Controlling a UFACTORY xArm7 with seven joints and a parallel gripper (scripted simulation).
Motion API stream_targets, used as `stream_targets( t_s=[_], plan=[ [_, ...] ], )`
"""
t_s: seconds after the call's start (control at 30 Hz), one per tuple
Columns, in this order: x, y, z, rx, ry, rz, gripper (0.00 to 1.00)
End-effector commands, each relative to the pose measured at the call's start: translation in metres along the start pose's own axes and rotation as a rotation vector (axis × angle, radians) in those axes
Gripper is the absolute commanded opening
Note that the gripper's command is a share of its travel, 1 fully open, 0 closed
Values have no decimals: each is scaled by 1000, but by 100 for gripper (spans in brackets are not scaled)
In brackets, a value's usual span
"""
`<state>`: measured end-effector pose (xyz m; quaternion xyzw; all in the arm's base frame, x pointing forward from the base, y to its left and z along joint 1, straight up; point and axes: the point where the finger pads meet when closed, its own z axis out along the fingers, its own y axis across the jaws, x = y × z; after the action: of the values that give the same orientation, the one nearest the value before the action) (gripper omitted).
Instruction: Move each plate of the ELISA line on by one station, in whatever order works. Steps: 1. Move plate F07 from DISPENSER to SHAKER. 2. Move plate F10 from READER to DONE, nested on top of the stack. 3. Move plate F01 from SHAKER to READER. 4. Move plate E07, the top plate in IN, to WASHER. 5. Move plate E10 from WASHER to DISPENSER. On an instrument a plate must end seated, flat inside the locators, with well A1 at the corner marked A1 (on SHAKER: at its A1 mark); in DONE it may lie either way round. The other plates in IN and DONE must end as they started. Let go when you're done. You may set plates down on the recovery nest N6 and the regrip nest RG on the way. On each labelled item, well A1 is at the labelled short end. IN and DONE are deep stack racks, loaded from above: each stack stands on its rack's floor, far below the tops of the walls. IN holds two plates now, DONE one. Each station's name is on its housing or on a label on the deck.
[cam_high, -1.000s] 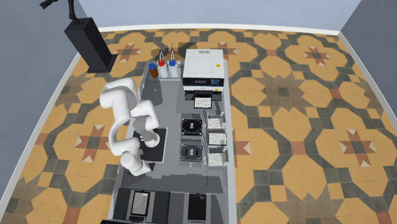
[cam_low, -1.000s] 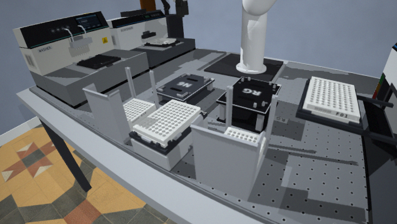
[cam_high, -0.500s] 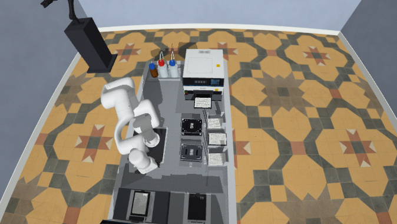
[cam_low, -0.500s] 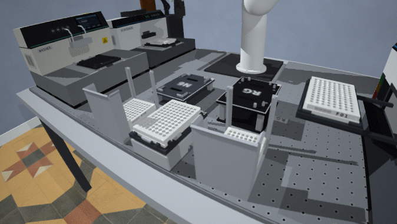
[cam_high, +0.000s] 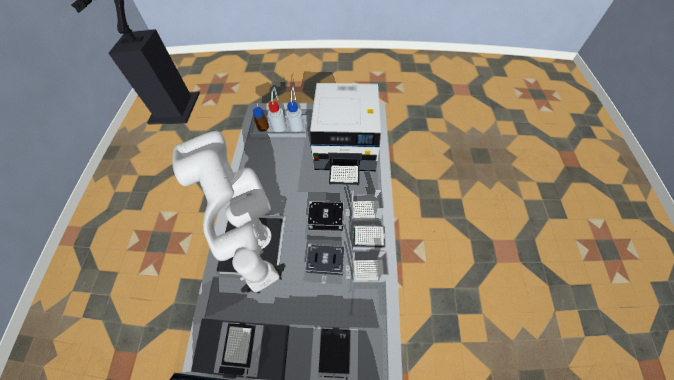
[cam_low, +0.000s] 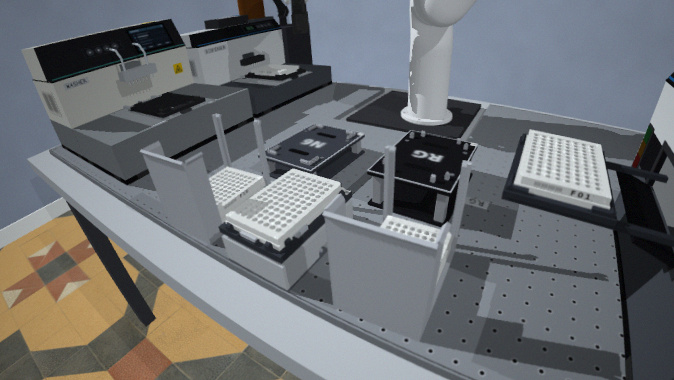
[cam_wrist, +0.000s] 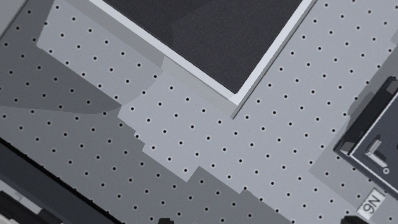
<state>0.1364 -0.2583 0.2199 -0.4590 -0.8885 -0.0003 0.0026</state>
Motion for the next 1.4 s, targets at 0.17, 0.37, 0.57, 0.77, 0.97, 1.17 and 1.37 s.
stream_targets(
  t_s=[0.17,0.37,0.57,0.77,0.97,1.17,1.37],
  plan=[
    [-7,25,-1,0,-3,-23,100],
    [-12,44,-1,0,-3,-23,100],
    [-10,54,-1,0,-3,-131,100],
    [-6,74,-1,0,-3,-131,100],
    [-1,93,-1,-1,-3,-131,100],
    [1,103,-1,-1,-3,-171,100],
    [6,122,-1,-1,-3,-240,100]
  ],
)
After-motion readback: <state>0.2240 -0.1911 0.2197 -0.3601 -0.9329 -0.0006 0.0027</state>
